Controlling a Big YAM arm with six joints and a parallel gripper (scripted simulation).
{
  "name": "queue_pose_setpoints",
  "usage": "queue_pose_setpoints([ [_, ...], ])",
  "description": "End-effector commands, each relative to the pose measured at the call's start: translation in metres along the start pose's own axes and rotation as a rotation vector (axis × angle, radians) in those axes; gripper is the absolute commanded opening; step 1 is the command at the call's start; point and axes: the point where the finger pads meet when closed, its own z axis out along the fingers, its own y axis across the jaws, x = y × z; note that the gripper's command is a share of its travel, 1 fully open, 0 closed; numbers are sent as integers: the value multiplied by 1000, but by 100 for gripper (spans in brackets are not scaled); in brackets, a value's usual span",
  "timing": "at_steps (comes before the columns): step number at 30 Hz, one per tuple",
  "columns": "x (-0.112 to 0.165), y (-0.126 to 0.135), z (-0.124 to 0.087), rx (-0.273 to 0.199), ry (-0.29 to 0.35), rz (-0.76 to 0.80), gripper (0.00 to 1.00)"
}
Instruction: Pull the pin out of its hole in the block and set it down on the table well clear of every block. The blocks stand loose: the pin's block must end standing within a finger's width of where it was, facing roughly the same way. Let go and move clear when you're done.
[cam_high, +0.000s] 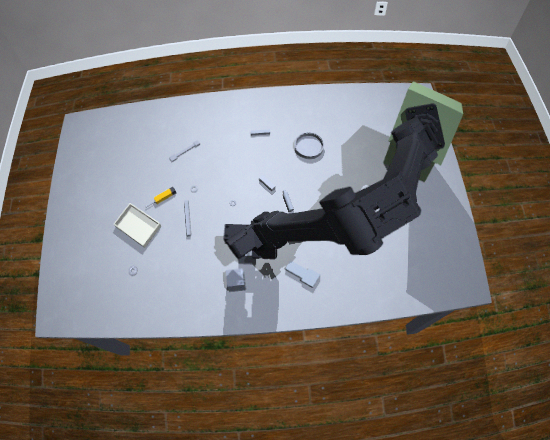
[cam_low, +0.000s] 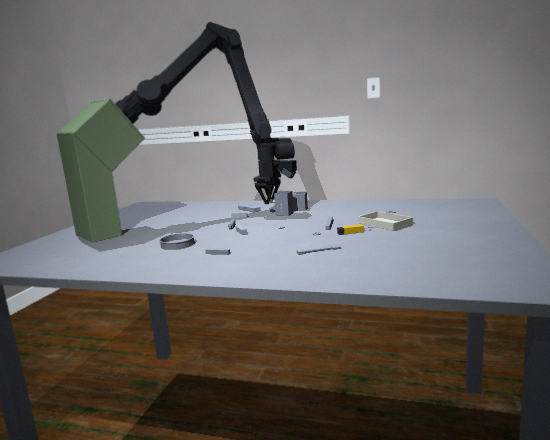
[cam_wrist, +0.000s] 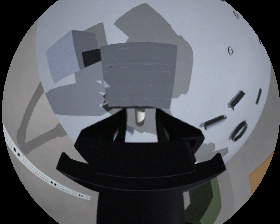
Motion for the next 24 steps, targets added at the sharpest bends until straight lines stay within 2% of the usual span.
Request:
queue_pose_setpoints([
  [1,-1,6,8,-9,0,-7,39],
  [2,-1,6,8,-9,0,-7,39],
  [3,-1,6,8,-9,0,-7,0],
  [24,-1,6,8,-9,0,-7,0],
])
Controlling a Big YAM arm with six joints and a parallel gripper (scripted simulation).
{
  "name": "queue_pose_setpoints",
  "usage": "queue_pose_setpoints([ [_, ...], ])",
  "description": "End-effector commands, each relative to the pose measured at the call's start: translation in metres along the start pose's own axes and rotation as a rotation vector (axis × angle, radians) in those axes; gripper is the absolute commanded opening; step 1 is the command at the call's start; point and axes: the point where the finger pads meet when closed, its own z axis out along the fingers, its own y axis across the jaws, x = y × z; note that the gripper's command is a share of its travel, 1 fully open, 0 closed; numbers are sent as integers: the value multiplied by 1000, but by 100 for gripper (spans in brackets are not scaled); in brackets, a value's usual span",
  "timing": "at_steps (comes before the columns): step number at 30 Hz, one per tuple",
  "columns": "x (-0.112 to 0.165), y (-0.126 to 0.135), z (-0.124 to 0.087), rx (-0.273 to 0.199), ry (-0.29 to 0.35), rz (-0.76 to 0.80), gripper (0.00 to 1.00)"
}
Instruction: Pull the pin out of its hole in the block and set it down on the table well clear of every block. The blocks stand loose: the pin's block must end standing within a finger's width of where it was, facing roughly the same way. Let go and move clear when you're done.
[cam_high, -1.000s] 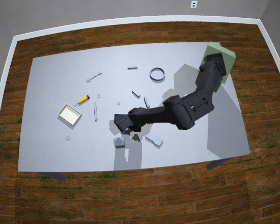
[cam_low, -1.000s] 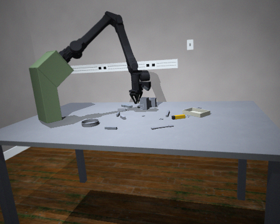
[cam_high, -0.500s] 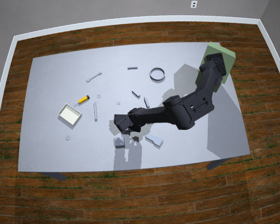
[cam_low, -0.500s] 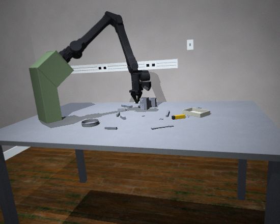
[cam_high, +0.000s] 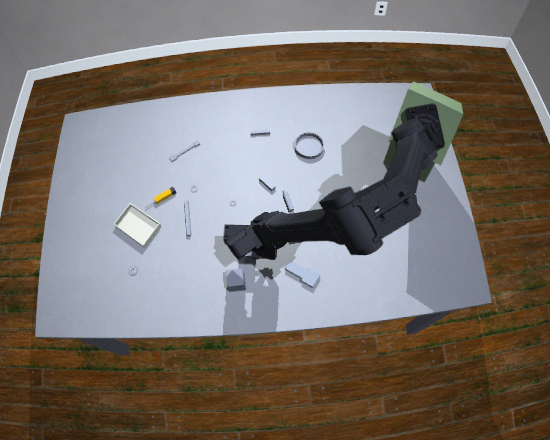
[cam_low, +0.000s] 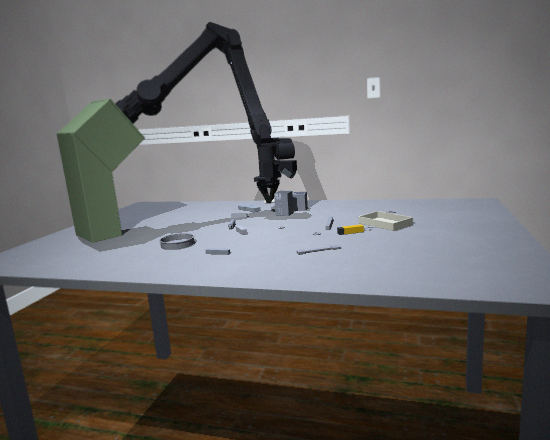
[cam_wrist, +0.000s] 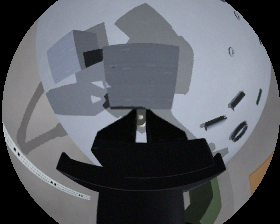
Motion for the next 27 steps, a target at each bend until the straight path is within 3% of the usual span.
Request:
queue_pose_setpoints([
  [1,-1,5,8,-7,1,-5,0],
  [27,5,5,9,-7,1,-5,0],
])
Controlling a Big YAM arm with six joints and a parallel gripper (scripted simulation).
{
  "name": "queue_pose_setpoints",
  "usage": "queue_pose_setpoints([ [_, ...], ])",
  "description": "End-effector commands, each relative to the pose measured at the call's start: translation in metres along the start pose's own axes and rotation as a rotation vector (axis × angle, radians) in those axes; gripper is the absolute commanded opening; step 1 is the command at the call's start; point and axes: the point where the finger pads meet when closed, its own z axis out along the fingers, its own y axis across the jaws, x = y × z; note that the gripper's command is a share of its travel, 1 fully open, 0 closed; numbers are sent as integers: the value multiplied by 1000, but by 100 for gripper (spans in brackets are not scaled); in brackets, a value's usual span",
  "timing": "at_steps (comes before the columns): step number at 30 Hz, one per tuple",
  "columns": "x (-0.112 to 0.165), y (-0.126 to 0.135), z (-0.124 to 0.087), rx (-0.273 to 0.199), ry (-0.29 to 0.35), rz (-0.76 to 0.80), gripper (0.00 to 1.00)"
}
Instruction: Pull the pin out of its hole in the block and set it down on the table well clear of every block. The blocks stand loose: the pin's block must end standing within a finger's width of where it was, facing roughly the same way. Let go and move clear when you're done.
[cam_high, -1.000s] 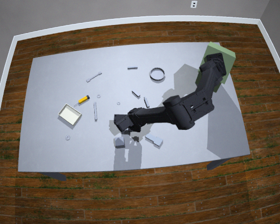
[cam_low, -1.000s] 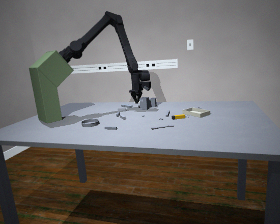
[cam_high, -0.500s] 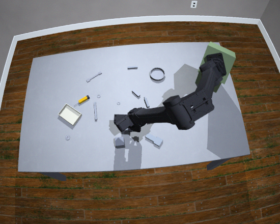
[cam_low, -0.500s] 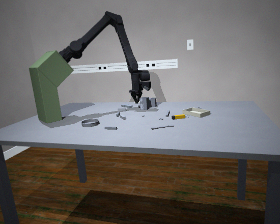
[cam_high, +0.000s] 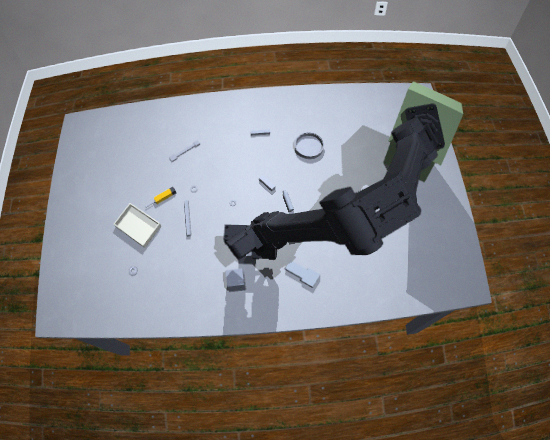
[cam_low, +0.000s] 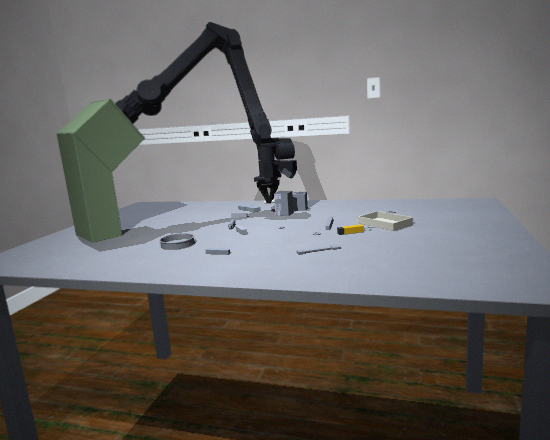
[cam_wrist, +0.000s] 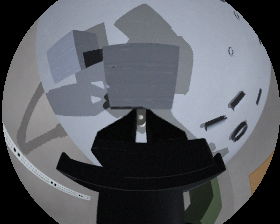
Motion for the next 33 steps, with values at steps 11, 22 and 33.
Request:
queue_pose_setpoints([
  [11,7,4,8,-9,6,-7,0],
  [22,9,4,9,-9,10,-8,0],
  [33,12,4,9,-9,16,-9,0],
])
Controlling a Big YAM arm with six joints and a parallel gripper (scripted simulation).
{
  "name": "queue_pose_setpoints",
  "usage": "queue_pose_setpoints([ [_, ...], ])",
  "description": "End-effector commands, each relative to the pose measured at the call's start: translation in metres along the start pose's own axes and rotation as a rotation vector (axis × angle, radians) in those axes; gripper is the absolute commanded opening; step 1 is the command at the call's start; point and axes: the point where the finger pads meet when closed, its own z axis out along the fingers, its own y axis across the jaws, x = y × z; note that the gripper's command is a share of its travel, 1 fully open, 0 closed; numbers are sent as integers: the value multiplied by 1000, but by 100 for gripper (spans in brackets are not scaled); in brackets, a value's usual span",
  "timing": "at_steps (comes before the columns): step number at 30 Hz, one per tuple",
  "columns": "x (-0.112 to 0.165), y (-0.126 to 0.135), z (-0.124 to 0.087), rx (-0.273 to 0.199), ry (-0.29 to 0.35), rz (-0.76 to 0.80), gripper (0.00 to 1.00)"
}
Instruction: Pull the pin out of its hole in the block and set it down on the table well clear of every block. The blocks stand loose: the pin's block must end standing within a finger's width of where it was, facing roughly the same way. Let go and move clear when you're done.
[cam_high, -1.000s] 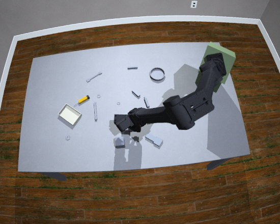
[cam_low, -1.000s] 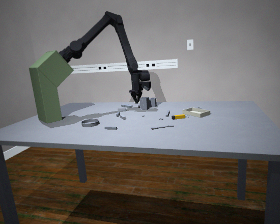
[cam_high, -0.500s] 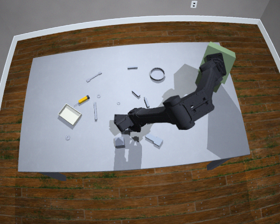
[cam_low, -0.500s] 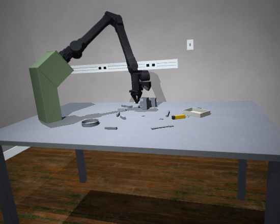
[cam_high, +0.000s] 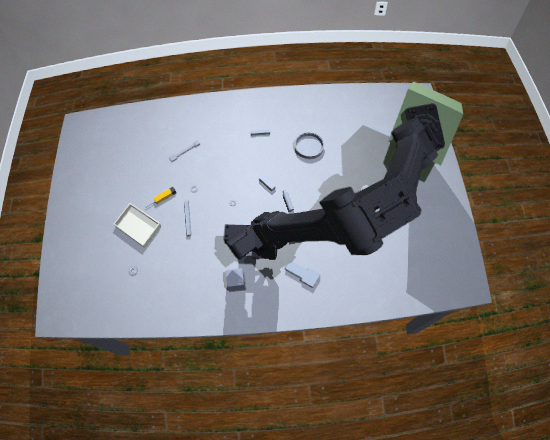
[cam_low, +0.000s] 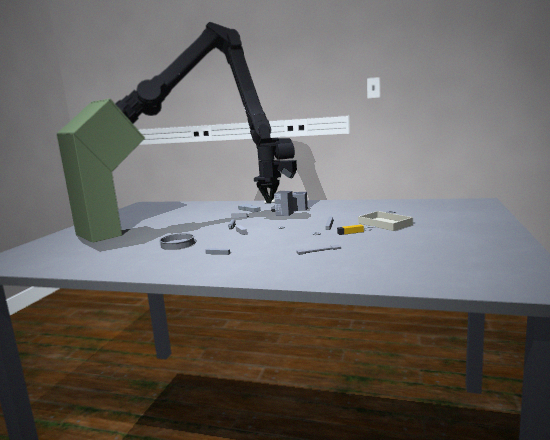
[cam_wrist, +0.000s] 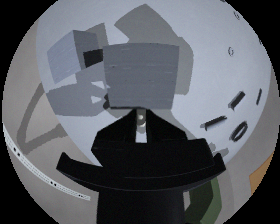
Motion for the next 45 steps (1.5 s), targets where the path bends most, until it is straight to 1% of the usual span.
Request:
queue_pose_setpoints([
  [1,12,4,9,-7,19,-8,0],
  [10,21,4,9,-7,31,-10,0],
  [45,31,4,9,-7,47,-5,0],
])
